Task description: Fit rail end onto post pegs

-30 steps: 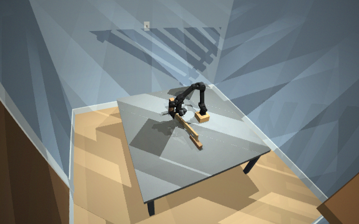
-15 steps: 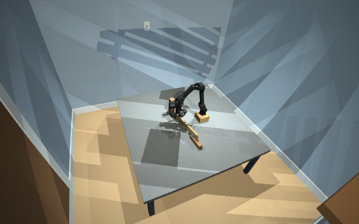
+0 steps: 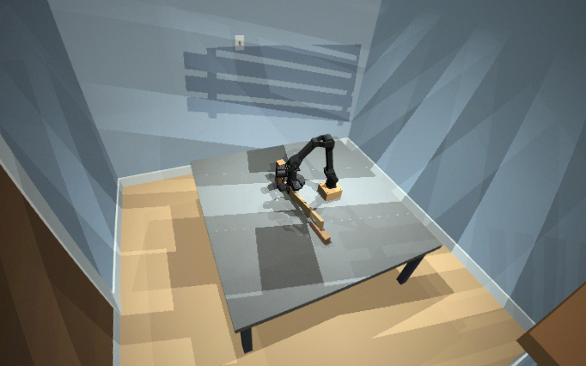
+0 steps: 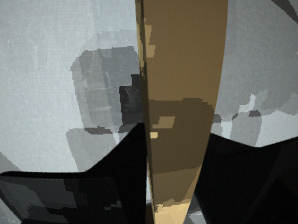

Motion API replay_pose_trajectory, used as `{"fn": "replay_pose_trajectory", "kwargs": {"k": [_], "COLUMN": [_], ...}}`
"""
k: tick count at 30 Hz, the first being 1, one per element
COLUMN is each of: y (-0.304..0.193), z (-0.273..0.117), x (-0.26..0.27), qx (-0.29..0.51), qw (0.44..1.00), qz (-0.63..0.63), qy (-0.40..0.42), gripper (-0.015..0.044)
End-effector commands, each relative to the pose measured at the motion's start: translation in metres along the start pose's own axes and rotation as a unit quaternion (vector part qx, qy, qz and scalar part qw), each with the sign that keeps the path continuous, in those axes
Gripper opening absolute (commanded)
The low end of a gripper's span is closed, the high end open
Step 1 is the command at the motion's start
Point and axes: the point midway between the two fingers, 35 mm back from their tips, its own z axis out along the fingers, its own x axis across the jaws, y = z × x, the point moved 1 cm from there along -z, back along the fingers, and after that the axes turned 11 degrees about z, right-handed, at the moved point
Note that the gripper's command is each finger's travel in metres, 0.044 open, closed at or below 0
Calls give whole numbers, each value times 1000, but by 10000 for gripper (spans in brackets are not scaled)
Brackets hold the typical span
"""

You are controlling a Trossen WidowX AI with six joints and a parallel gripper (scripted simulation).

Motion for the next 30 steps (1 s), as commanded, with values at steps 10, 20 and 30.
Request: {"fn": "replay_pose_trajectory", "kwargs": {"k": [10, 20, 30], "y": [0, 0, 0], "z": [0, -6, -11], "x": [0, 0, -1], "qx": [2, 2, 2], "qw": [1000, 1000, 1000], "qz": [0, 0, 0], "qy": [0, 0, 0], "gripper": [0, 0, 0]}}
